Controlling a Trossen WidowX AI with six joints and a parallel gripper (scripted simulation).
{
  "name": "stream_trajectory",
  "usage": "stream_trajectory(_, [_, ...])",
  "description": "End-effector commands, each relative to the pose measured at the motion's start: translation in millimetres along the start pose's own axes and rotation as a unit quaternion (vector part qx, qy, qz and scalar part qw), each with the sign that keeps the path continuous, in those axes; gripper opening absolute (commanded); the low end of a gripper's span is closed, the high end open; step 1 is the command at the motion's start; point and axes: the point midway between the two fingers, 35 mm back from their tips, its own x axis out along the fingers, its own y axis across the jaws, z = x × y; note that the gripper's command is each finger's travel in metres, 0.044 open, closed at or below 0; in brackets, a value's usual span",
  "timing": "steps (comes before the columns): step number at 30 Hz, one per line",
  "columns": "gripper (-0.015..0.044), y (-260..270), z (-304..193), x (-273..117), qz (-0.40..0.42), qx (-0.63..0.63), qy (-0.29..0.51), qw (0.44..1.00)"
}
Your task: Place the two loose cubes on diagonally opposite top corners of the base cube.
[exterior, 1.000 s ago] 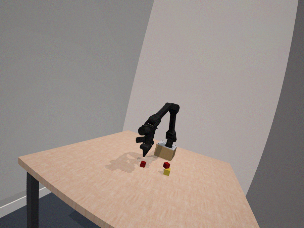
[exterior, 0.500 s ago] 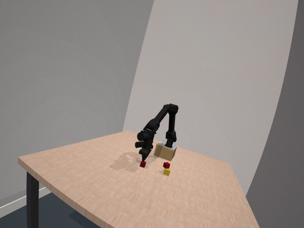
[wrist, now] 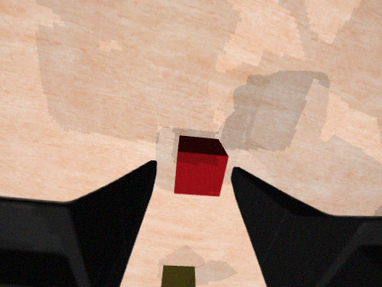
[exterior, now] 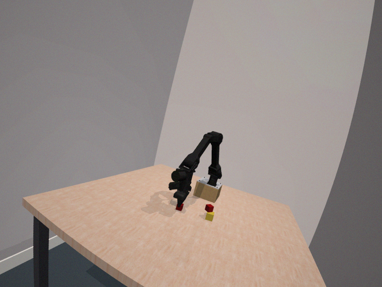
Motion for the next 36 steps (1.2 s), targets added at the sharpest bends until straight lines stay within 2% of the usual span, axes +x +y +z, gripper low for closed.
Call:
stream_trajectory(1, [0.0265,-3,-1,9,-0.005,0.002,0.001,1.0])
stream_trajectory(4, [0.0265,-3,-1,11,-0.005,0.002,0.001,1.0])
stream_trajectory(10, [0.0107,-3,-1,11,-0.005,0.002,0.001,1.0])
stream_trajectory(22, [0.0105,-2,0,-1,-0.007,0.0,0.0,1.0])
stream_trajectory(36, [0.0105,2,2,-44,-0.006,0.0,0.0,1.0])
